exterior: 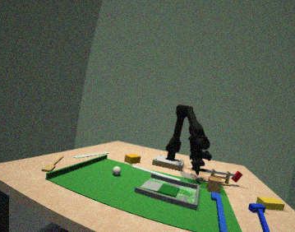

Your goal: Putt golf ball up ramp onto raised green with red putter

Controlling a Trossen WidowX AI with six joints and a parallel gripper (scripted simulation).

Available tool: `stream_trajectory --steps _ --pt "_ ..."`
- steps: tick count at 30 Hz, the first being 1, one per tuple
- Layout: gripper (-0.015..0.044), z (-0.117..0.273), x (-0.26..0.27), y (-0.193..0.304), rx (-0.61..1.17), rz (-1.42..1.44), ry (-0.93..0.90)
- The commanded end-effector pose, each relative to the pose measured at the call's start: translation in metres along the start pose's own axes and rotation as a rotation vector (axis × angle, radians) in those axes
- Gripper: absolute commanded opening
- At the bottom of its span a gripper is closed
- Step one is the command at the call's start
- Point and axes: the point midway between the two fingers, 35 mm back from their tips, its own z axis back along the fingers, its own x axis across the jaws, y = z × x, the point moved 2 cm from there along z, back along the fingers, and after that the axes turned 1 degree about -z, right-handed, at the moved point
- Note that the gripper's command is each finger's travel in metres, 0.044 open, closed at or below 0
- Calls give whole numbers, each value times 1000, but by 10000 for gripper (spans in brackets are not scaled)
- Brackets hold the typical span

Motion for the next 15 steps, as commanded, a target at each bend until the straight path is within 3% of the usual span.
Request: stream_trajectory --steps 1,7,15 --pt "20 0 0 0 0 0 0" --pt "0 9 -2 -3 0 0 0" --pt "0 50 -5 -15 0 0 0"
